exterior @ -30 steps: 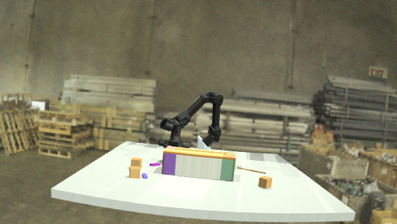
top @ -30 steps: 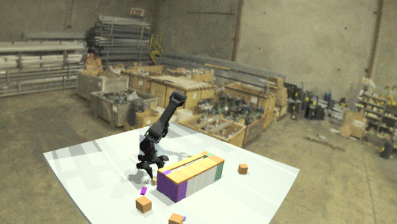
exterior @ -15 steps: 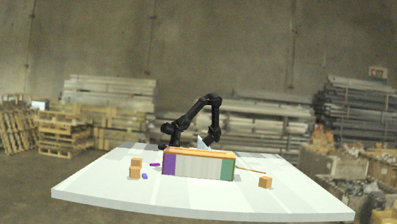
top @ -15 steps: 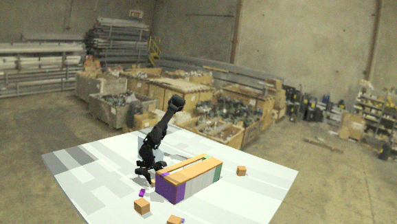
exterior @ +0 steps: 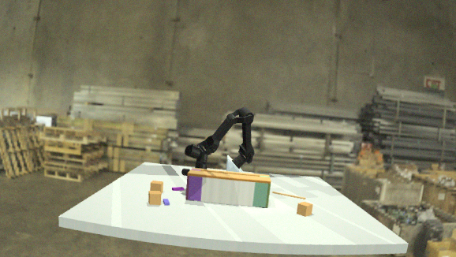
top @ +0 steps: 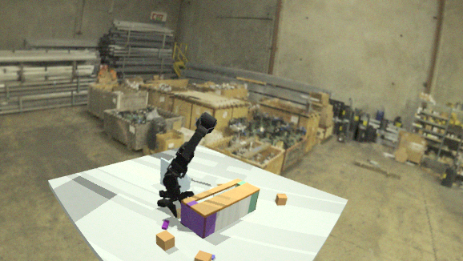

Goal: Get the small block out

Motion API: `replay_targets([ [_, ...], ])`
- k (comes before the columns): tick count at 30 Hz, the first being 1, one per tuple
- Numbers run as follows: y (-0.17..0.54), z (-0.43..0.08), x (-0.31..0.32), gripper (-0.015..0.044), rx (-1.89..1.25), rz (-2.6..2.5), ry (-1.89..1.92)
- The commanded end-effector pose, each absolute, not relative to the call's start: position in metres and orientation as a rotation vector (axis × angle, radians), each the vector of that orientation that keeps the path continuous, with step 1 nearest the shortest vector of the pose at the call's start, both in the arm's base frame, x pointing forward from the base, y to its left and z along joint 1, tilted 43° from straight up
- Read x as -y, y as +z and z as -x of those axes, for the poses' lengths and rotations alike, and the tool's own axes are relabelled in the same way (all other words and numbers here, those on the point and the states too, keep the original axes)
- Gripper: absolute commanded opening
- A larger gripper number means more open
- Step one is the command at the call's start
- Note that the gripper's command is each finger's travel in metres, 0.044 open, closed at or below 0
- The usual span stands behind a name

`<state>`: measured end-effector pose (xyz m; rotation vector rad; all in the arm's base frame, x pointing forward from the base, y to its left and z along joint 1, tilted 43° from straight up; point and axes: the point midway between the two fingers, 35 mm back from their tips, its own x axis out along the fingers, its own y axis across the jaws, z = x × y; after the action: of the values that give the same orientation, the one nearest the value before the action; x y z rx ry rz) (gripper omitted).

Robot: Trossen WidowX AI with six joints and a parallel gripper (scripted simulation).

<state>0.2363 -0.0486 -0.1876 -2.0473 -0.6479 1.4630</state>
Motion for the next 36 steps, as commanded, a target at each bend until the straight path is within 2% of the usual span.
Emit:
replay_targets([
  [1, -0.188, -0.236, 0.047, 0.0154, 0.647, 2.043, 1.458],
  [4, -0.188, -0.236, 0.047, 0.0075, 0.647, 2.043, 1.458],
  [7, -0.188, -0.236, 0.047, 0.0055, 0.647, 2.043, 1.458],
  [9, -0.186, -0.238, 0.050, 0.0003, 0.641, 2.051, 1.457],
  [29, -0.142, -0.243, 0.090, 0.0000, 0.644, 2.046, 1.462],
  [36, -0.119, -0.248, 0.098, 0.0000, 0.531, 2.011, 1.482],
])
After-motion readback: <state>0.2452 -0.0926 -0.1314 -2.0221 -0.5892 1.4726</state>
